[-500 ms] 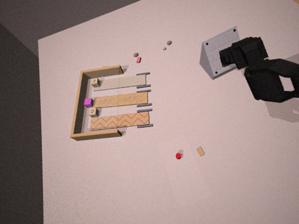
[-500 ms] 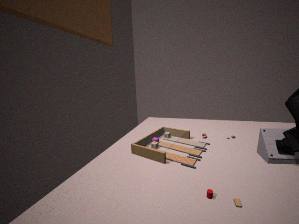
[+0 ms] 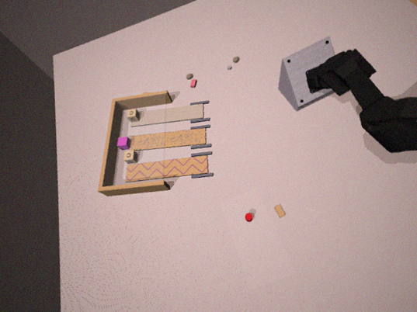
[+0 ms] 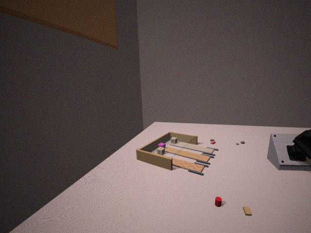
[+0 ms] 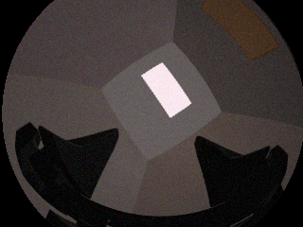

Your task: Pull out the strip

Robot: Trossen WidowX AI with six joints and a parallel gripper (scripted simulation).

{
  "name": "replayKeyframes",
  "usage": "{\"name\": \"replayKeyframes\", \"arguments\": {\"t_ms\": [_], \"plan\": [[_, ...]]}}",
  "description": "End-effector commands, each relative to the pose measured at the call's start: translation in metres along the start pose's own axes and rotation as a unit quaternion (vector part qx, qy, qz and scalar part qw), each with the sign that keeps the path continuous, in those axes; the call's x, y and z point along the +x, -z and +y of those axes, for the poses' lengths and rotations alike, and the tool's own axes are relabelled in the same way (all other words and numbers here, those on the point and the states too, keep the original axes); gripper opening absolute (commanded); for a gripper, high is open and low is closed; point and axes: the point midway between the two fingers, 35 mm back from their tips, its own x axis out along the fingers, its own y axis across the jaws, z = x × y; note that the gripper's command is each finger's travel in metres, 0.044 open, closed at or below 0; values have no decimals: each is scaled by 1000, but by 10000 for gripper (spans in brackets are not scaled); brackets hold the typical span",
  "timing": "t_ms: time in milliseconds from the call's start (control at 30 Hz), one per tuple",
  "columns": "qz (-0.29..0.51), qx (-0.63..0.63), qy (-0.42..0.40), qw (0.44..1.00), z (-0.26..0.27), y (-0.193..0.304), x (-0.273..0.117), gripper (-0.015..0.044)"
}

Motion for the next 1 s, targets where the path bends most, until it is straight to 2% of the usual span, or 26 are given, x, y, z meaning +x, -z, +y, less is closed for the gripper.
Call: {"name": "replayKeyframes", "arguments": {"t_ms": [0, 200, 400, 700, 967], "plan": [[-30, 123, -1, 992, 29, -26, 11, 400], [-84, 304, -3, 949, 47, -77, 28, 400], [-163, 486, -39, 858, 69, -150, 43, 400], [-288, 687, -134, 654, 65, -287, 45, 400], [-387, 764, -248, 454, 29, -401, 11, 400]]}}
